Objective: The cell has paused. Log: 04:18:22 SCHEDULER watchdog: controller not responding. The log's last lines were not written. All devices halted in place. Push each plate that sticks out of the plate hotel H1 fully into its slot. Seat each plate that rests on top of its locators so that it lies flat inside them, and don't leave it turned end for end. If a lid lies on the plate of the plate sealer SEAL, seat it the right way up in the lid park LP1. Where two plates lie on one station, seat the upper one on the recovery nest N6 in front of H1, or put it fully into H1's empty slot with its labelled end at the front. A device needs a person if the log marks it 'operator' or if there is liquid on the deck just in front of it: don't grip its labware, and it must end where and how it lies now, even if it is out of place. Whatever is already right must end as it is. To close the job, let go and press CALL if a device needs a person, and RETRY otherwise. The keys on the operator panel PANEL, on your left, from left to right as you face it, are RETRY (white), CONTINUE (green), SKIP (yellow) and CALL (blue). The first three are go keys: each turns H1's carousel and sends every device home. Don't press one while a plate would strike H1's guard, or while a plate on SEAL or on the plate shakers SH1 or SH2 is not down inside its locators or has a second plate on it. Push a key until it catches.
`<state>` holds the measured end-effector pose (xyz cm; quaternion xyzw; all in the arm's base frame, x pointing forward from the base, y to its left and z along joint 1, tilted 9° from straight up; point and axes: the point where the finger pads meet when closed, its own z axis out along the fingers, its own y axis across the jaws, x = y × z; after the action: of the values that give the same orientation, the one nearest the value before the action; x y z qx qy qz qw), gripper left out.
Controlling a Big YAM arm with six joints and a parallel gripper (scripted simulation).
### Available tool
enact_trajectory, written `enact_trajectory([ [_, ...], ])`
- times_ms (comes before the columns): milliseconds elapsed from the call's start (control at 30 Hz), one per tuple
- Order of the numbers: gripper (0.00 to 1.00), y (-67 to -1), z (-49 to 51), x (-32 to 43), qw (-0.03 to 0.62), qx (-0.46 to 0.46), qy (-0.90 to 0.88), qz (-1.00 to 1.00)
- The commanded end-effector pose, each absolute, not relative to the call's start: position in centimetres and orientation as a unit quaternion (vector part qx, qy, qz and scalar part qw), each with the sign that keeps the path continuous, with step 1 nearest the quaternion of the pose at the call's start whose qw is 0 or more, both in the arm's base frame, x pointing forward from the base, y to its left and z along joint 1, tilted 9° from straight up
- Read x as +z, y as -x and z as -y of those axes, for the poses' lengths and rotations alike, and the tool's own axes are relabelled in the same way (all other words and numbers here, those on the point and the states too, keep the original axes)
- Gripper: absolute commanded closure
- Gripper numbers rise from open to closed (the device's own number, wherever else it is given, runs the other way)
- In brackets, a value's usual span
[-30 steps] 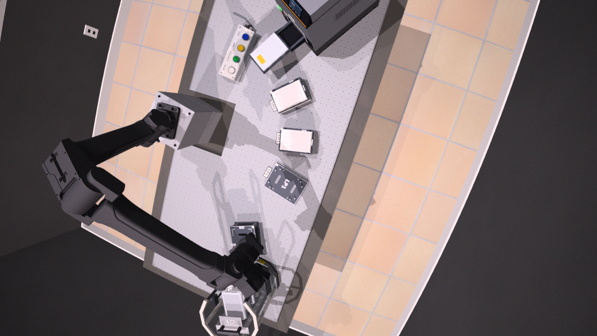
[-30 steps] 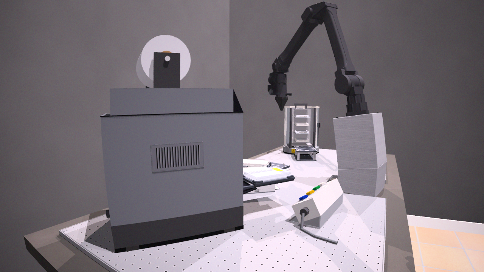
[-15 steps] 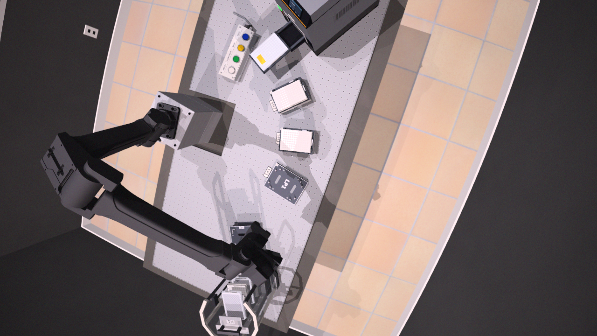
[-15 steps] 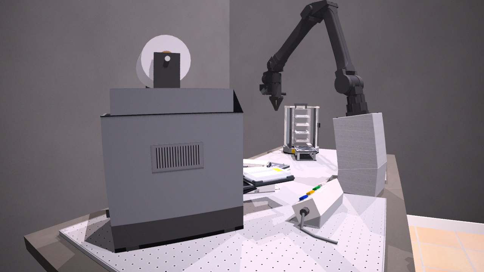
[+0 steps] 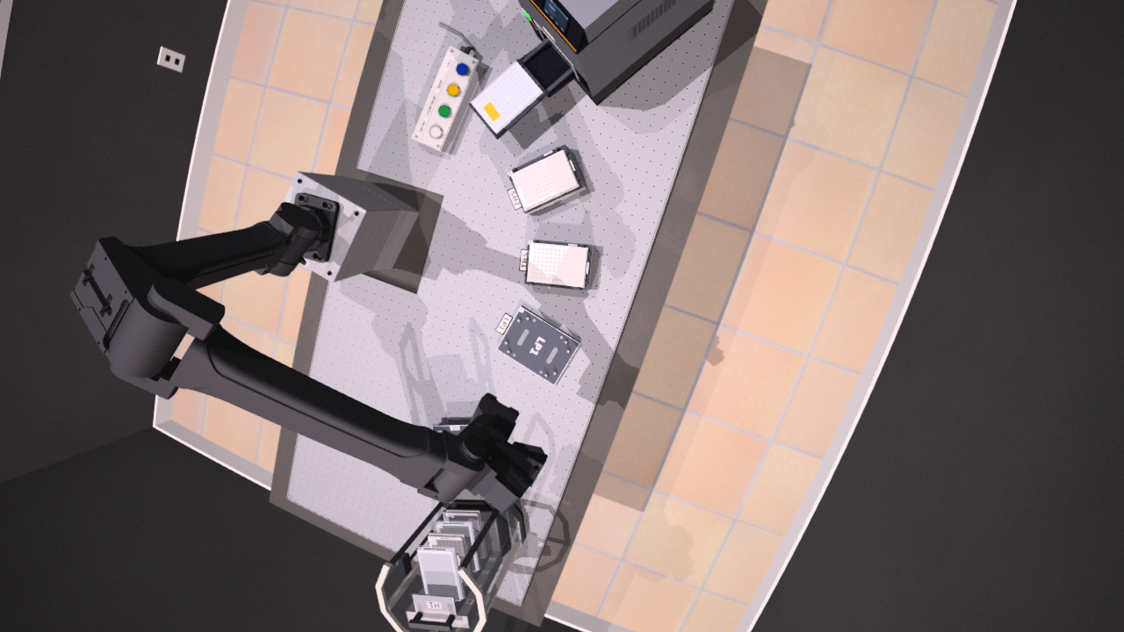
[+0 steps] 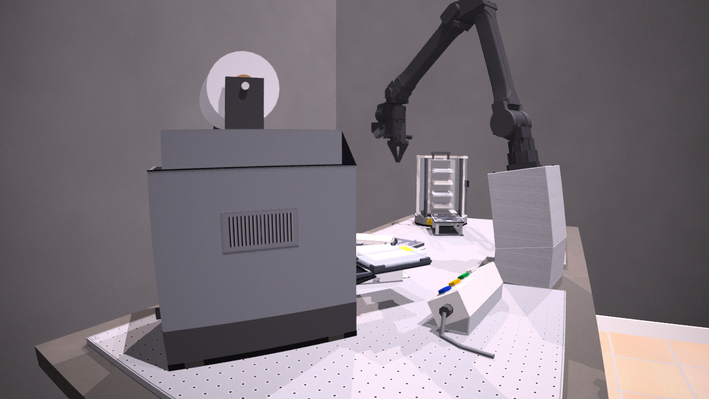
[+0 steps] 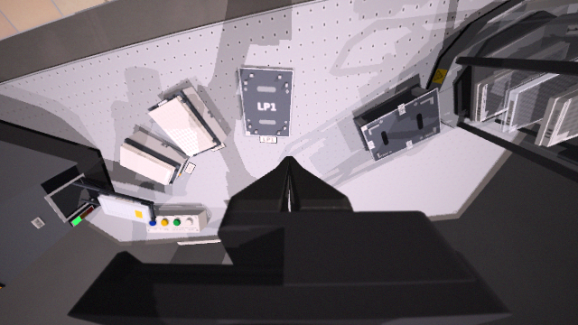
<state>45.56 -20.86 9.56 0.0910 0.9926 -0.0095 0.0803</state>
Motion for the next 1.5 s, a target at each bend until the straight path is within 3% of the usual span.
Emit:
enact_trajectory([
  [0, 1.00, -46.1, 20.2, 10.9, 0.099, -0.018, -0.098, -0.990],
  [1233, 1.00, -48.1, 9.3, 10.8, 0.099, -0.014, -0.098, -0.990],
  [1467, 1.00, -47.7, 6.9, 10.6, 0.098, -0.025, 0.029, -0.994],
])
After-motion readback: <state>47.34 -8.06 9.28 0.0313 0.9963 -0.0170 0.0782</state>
